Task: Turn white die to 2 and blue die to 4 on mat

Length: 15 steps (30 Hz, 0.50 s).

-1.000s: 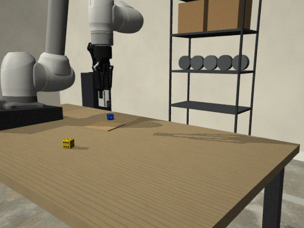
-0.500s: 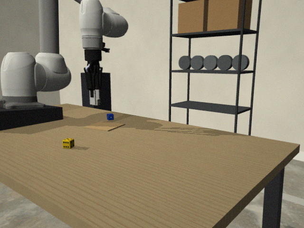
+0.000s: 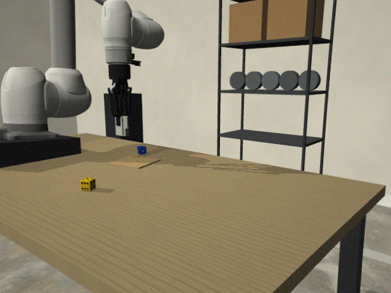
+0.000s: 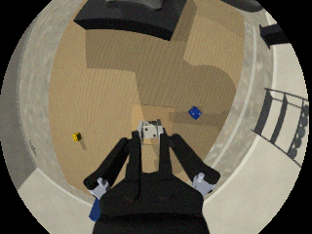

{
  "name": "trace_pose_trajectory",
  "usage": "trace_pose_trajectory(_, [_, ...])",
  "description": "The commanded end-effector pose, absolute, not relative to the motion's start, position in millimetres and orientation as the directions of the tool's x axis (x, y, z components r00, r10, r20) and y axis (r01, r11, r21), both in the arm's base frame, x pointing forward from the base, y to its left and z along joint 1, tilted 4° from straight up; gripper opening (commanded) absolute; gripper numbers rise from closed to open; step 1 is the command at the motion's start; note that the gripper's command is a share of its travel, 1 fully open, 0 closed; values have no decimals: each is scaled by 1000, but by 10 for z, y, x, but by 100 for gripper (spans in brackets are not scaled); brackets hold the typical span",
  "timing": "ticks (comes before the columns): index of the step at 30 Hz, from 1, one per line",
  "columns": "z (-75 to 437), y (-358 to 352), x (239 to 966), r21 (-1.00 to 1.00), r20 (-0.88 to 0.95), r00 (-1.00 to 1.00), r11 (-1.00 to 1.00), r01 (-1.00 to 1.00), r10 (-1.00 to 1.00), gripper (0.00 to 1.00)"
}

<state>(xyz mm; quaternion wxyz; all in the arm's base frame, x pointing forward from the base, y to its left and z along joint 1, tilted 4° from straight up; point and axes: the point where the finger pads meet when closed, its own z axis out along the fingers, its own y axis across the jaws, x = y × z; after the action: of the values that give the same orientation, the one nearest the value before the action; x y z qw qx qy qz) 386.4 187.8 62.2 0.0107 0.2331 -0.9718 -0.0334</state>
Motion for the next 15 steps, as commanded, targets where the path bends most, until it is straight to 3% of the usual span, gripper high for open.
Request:
trace_pose_trajectory(1, [513, 1908, 3835, 75, 7, -893, 891, -448, -449, 24])
trace_pose_trajectory(15, [-38, 1944, 3813, 76, 7, -893, 891, -448, -449, 24])
